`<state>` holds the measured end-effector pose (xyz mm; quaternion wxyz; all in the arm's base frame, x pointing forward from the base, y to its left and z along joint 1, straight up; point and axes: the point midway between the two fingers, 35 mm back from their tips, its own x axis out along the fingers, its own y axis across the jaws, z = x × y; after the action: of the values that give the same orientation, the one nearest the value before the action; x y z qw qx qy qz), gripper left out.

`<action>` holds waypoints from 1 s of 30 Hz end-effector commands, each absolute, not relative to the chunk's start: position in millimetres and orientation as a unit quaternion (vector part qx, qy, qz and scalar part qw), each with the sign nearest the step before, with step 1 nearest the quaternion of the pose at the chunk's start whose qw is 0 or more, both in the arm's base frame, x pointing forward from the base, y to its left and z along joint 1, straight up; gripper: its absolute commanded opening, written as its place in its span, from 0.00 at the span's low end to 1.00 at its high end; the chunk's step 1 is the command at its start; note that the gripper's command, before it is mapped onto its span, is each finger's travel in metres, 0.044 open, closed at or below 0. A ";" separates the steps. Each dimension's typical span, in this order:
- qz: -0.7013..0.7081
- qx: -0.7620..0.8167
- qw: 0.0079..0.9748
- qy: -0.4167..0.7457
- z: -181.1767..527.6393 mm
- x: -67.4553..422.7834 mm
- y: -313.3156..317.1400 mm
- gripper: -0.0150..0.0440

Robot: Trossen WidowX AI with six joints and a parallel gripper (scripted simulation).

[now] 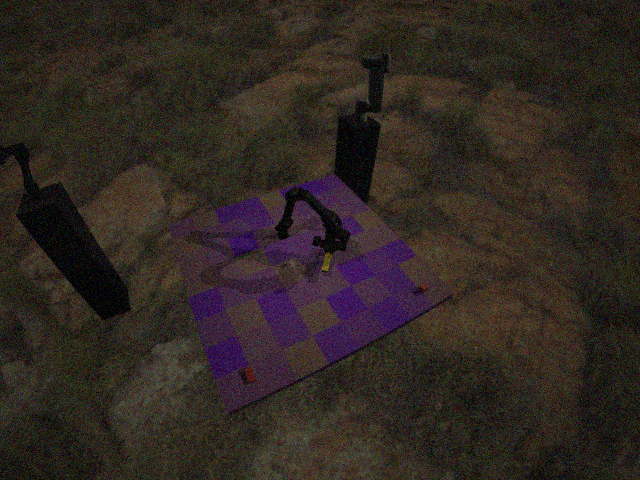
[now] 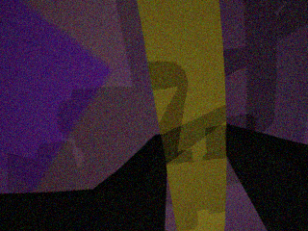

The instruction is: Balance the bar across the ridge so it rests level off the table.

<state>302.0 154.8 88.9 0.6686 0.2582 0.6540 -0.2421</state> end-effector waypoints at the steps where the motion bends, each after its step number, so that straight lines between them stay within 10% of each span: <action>1: -0.242 0.258 0.668 0.654 88.7 302.0 154.8 0.25; 19: -0.242 0.258 0.668 0.654 88.7 302.0 154.8 0.25; 25: -0.242 0.258 0.668 0.654 88.7 302.0 154.8 0.52; 30: -0.242 0.258 0.668 0.654 88.7 302.0 154.8 0.54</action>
<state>302.0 154.8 88.9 0.6686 0.2582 0.6540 -0.2421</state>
